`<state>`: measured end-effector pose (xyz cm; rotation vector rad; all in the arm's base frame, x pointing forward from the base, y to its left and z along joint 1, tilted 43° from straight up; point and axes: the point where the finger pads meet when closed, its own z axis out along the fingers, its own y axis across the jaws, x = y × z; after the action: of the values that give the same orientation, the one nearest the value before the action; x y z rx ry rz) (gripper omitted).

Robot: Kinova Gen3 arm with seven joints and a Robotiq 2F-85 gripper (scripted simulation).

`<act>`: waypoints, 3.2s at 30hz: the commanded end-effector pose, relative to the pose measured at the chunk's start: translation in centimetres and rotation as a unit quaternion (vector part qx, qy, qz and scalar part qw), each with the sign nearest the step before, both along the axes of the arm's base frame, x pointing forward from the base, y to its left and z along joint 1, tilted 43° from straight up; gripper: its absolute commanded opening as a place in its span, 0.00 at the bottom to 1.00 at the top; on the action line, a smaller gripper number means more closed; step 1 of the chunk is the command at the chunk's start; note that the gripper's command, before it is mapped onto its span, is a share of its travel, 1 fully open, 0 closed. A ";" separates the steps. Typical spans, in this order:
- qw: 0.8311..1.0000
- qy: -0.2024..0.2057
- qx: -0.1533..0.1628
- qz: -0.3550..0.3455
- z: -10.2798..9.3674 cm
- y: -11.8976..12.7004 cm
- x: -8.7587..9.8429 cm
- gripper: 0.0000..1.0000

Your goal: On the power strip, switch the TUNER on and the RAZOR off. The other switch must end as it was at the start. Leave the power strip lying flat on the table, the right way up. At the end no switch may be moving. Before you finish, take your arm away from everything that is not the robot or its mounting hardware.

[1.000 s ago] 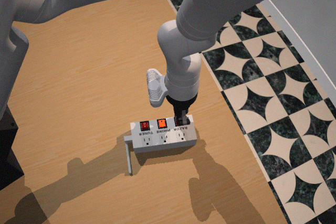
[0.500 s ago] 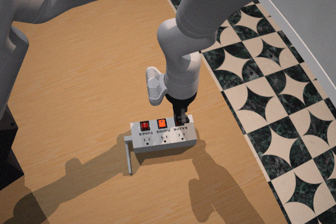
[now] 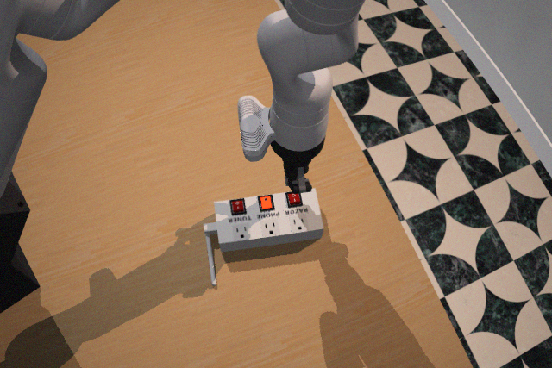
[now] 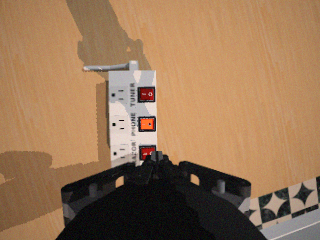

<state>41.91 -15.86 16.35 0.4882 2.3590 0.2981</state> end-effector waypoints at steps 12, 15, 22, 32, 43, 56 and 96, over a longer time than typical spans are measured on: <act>1.000 0.001 -0.007 -0.006 0.4 -0.7 -0.4 0.00; 1.000 0.001 -0.007 -0.006 0.4 -0.7 -0.4 0.00; 1.000 0.001 -0.007 -0.006 0.4 -0.7 -0.4 0.00; 1.000 -0.002 -0.010 -0.008 0.7 -0.9 -0.4 0.00; 0.999 -0.017 -0.026 -0.014 2.3 -1.8 -0.4 0.00; 0.994 -0.060 -0.088 -0.035 7.8 -4.5 -0.9 0.00; 0.927 0.013 -0.375 -0.022 12.3 -7.7 -4.4 0.00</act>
<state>37.18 -23.78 29.89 0.1979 2.2300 -0.5896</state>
